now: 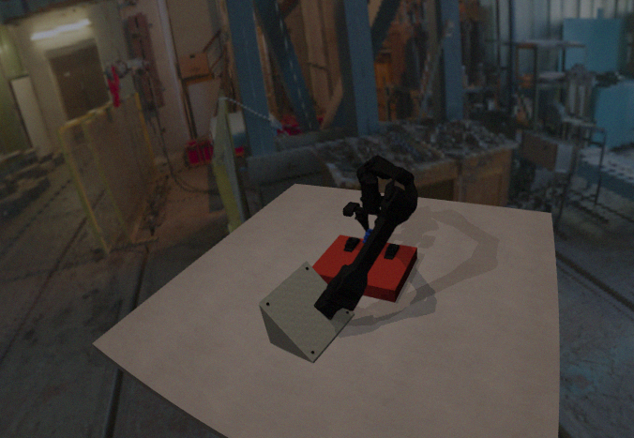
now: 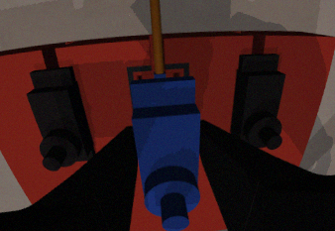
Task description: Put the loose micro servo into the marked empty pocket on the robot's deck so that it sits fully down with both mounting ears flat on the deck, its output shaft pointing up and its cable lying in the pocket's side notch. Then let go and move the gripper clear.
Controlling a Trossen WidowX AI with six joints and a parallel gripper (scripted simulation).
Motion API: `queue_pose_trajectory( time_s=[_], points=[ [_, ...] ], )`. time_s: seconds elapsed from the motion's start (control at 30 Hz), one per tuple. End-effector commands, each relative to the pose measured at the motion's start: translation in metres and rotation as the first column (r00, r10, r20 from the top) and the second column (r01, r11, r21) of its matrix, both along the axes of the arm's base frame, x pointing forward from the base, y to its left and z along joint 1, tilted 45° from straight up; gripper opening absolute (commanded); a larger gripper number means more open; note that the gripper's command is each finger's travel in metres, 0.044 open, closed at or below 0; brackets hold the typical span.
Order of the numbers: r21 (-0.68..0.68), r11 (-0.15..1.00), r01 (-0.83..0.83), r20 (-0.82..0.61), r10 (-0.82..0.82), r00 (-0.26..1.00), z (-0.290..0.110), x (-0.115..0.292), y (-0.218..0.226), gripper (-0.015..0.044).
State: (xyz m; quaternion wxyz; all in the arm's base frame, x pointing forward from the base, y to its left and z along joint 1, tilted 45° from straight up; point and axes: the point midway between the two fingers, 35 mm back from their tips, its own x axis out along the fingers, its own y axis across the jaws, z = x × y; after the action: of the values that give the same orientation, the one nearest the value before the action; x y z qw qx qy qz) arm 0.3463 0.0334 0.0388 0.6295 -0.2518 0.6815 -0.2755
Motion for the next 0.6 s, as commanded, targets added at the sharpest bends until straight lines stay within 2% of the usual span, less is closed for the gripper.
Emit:
queue_pose_trajectory(
  time_s=[0.0,0.57],
  points=[
    [0.0,1.0,-0.008,0.004,0.008,1.0,-0.001,0.001,0.0,0.0],
    [-0.001,1.0,-0.008,0.004,0.008,1.0,-0.016,-0.001,-0.015,0.0]
  ],
)
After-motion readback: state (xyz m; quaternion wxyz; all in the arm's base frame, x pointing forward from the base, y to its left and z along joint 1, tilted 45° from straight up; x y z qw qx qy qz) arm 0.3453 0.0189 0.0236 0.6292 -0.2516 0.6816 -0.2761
